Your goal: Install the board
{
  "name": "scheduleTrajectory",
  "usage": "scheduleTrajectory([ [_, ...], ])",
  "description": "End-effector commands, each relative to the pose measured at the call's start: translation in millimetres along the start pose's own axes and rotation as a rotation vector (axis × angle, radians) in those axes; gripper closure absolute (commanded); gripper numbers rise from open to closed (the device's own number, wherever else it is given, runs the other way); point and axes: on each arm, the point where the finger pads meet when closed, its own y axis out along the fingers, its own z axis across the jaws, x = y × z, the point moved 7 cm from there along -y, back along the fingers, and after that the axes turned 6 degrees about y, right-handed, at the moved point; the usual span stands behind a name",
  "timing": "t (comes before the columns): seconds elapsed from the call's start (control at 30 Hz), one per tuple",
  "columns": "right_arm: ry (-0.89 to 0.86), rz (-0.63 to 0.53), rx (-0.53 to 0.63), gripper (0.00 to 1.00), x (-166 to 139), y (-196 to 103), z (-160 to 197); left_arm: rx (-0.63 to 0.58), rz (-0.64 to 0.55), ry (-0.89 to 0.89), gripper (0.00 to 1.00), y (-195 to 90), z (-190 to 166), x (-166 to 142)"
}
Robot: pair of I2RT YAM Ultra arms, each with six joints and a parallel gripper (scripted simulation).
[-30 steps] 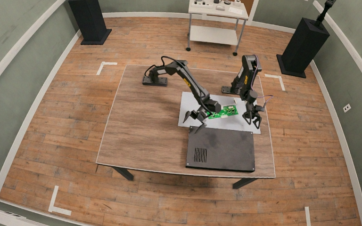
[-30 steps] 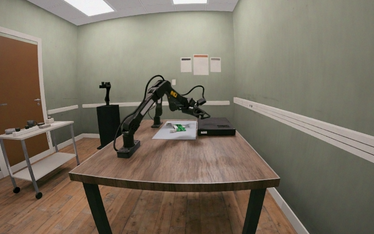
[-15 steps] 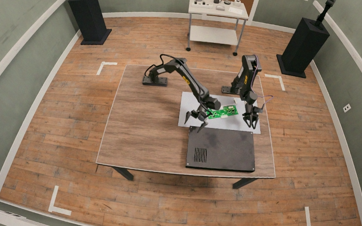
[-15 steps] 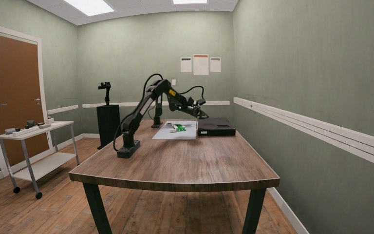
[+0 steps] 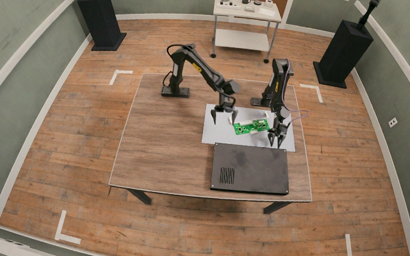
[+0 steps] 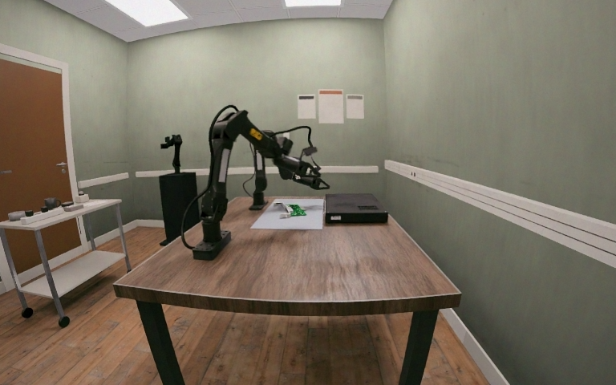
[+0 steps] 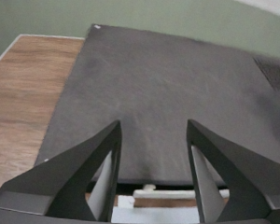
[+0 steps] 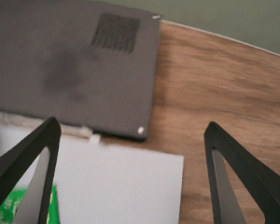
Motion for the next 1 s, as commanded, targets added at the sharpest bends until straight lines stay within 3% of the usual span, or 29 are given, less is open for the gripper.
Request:
scheduleTrajectory([
  [0.0, 0.000, -0.032, 0.238, 0.00, -1, -26, 3, -0.059, 0.134, 0.139, 0.53, 3, -13, 3],
  [0.2, -0.017, -0.046, 0.454, 0.00, -11, -68, -10, -0.142, 0.242, 0.286, 0.53, -3, -28, -4],
  [0.27, -0.017, -0.046, 0.454, 0.00, -11, -68, -10, -0.142, 0.242, 0.286, 0.53, -3, -28, -4],
  [0.57, -0.056, -0.104, 0.779, 0.00, -39, -129, -38, -0.340, 0.414, 0.549, 0.53, -24, -55, -18],
  [0.77, -0.079, -0.145, 0.929, 0.00, -56, -154, -53, -0.480, 0.499, 0.687, 0.53, -43, -68, -26],
  [0.83, -0.079, -0.145, 0.929, 0.00, -56, -154, -53, -0.480, 0.499, 0.687, 0.53, -43, -68, -26],
  [0.97, -0.097, -0.181, 1.036, 0.00, -70, -171, -64, -0.608, 0.562, 0.792, 0.53, -61, -78, -33],
])
